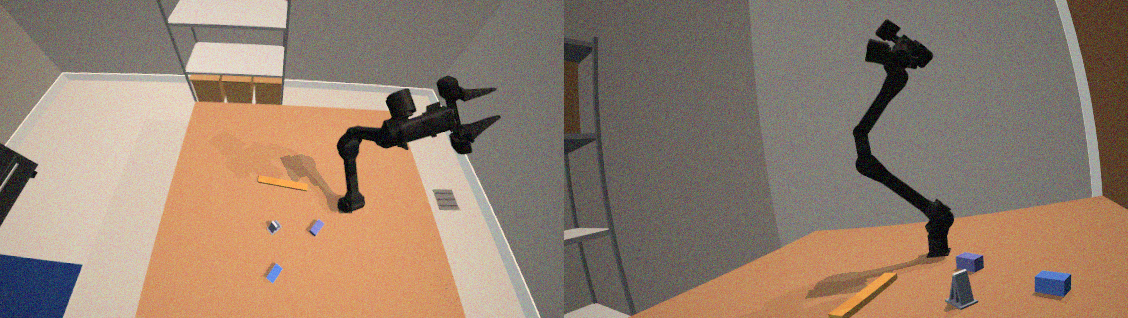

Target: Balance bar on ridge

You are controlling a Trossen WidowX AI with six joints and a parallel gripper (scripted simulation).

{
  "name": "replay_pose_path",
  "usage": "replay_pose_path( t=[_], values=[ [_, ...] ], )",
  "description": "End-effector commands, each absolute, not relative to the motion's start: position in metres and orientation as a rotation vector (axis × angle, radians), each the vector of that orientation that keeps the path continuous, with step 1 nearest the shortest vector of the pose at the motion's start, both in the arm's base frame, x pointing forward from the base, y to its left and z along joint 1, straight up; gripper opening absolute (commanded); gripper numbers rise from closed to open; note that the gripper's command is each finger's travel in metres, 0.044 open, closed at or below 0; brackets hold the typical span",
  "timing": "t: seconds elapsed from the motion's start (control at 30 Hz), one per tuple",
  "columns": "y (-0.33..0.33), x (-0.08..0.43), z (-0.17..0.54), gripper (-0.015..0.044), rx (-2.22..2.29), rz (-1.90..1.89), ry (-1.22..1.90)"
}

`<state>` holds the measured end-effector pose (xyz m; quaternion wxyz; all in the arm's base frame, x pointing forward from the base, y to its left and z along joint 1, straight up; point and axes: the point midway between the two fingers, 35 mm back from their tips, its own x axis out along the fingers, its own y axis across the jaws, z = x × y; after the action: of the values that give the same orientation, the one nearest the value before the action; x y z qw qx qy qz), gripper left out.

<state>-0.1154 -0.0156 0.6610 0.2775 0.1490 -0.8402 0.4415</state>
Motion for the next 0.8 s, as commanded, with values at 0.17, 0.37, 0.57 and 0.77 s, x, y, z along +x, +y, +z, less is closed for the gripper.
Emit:
replay_pose_path(
  t=[0.17,0.37,0.57,0.77],
  values=[
    [0.046,-0.120,0.656,0.0315,0.199,1.329,-2.083],
    [0.077,-0.114,0.654,0.0315,0.088,1.330,-1.994],
    [0.108,-0.105,0.648,0.0315,-0.014,1.350,-1.897],
    [0.146,-0.089,0.638,0.0315,-0.132,1.384,-1.758]
  ],
)
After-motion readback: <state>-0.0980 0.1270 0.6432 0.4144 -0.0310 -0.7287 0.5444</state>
